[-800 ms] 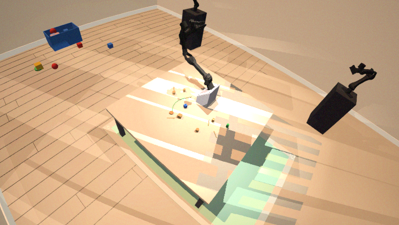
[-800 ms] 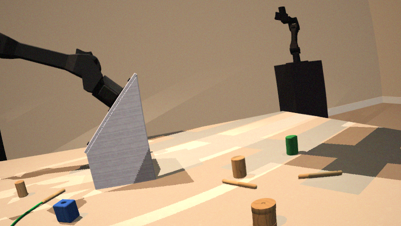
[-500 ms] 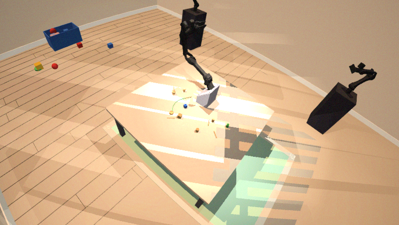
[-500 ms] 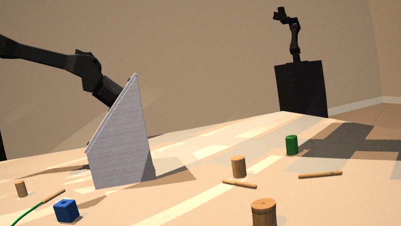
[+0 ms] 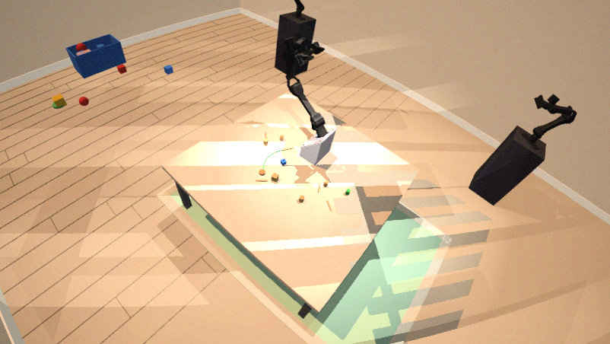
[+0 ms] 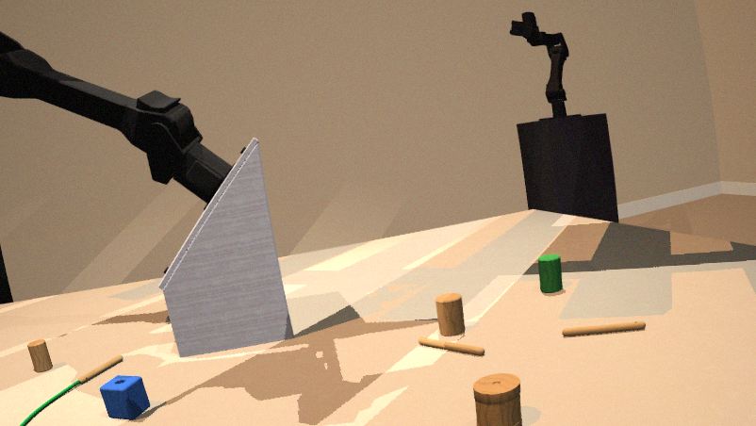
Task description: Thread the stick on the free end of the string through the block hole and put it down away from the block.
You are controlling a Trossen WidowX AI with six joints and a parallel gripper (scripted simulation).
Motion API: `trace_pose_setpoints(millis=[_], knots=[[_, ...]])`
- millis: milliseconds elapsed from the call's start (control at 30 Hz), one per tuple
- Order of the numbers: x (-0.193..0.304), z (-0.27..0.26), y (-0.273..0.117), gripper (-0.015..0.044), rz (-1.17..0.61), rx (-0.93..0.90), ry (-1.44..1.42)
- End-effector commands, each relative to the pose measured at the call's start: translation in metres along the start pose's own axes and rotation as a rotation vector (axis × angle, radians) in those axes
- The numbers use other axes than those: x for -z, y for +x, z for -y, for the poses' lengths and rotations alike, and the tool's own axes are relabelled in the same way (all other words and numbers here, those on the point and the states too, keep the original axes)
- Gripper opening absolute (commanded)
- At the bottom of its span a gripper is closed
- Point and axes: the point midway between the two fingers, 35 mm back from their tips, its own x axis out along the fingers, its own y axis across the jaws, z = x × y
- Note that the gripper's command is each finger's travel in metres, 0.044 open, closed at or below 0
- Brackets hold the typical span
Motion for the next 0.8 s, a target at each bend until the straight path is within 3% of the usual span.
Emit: trace_pose_setpoints(millis=[0, 367, 767], knots=[[0.023, 0.056, 0.023, 0.0440, -0.070, 0.175, -0.050], [0.122, 0.219, 0.024, 0.0440, -0.403, 0.623, -0.179], [0.270, 0.342, -0.066, 0.0440, -0.952, 0.907, -0.221]])
